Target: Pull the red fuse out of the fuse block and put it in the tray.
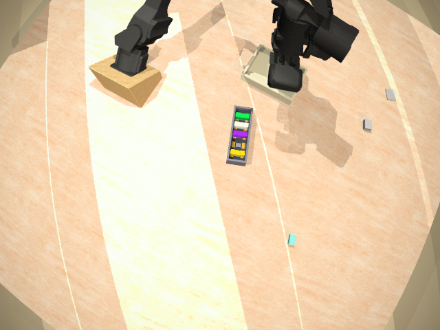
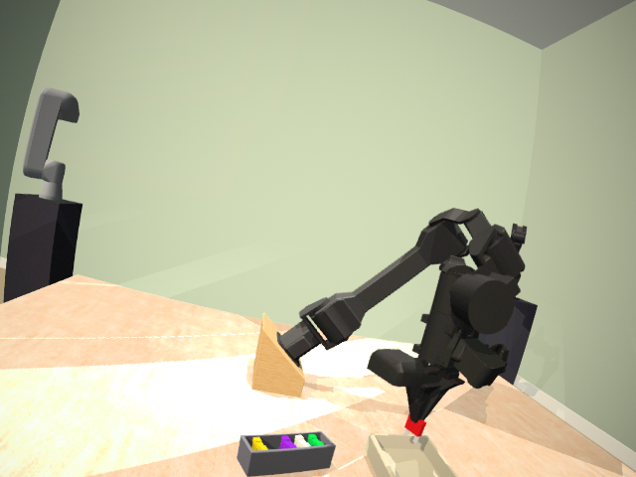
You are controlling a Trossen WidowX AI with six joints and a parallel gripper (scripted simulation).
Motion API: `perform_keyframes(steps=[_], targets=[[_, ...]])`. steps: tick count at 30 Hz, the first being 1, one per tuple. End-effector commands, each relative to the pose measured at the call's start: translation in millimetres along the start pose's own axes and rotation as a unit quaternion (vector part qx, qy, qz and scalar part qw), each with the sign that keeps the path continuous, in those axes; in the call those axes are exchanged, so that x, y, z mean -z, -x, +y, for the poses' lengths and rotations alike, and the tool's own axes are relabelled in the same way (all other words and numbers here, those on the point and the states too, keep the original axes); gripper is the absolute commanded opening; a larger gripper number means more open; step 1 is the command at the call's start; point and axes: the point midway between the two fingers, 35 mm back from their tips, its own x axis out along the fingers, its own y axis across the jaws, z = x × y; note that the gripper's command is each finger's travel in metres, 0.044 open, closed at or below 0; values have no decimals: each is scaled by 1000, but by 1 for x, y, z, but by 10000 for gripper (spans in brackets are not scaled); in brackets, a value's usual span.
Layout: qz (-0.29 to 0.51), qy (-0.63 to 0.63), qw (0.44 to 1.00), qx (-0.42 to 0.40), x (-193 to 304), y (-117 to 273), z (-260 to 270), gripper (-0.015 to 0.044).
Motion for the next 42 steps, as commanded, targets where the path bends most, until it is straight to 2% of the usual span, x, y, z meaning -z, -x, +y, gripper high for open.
perform_keyframes(steps=[1, 31, 42], targets=[[-4, -2, 1000, -4, -1, 2, 19, 0], [-4, -1, 1000, -5, -1, -38, 19, 0], [-5, 3, 1000, -3, -3, -34, 19, 289]])
